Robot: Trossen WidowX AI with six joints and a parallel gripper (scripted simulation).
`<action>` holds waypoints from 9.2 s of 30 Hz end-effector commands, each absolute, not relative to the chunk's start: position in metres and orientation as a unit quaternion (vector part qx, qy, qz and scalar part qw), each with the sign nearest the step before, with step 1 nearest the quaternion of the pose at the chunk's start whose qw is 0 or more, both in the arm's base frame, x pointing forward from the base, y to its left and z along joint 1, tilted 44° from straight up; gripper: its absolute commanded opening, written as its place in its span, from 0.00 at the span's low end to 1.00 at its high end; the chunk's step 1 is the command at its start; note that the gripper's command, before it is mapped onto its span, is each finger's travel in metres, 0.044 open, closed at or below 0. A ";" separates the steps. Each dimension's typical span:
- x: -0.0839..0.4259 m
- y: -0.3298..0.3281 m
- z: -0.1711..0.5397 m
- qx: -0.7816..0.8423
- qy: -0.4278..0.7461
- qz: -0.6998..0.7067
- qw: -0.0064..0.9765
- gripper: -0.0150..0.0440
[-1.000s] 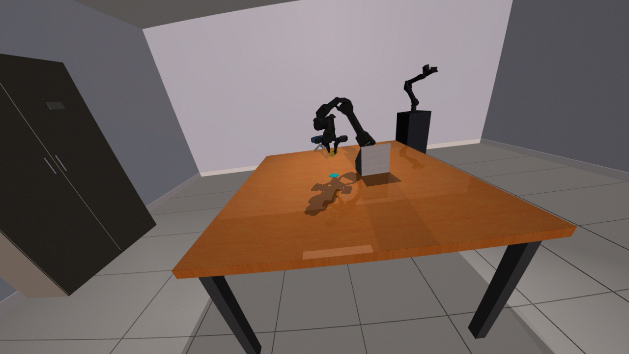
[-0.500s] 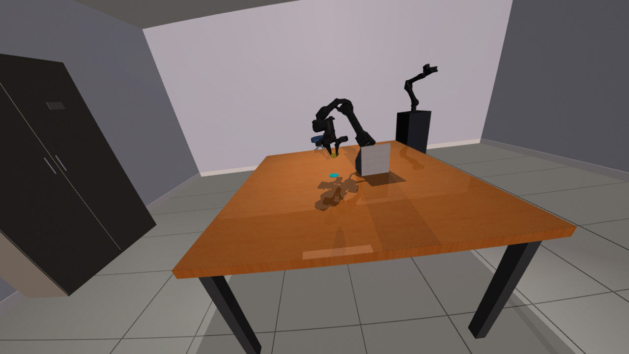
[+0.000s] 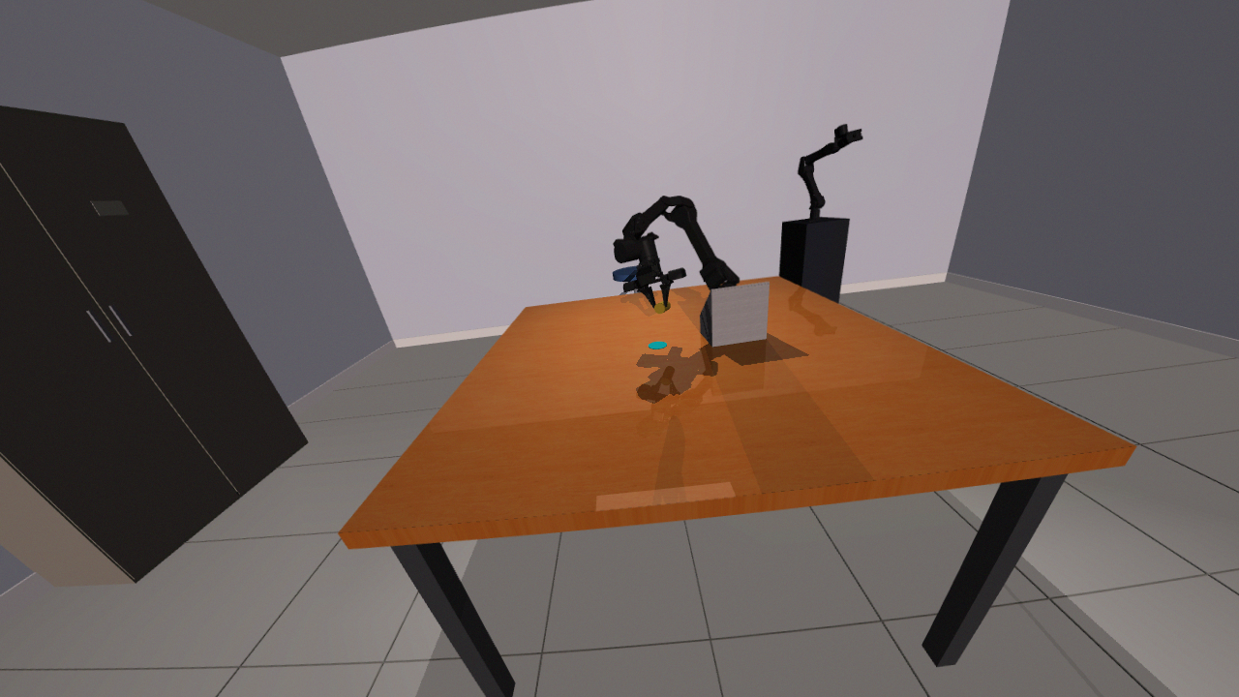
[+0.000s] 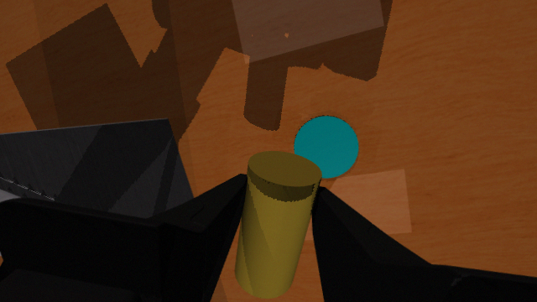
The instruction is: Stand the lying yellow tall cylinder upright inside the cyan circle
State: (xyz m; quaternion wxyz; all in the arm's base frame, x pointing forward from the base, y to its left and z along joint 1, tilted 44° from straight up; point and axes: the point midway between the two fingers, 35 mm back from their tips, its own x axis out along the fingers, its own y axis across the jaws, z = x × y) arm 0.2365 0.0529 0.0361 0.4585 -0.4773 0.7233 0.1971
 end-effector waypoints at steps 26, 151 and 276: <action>0.229 0.048 0.030 -0.413 0.708 0.271 0.505 0.43; 0.232 0.043 0.042 -0.299 0.405 0.465 0.729 0.43; 0.233 -0.038 -0.016 -0.342 0.238 0.461 0.783 0.83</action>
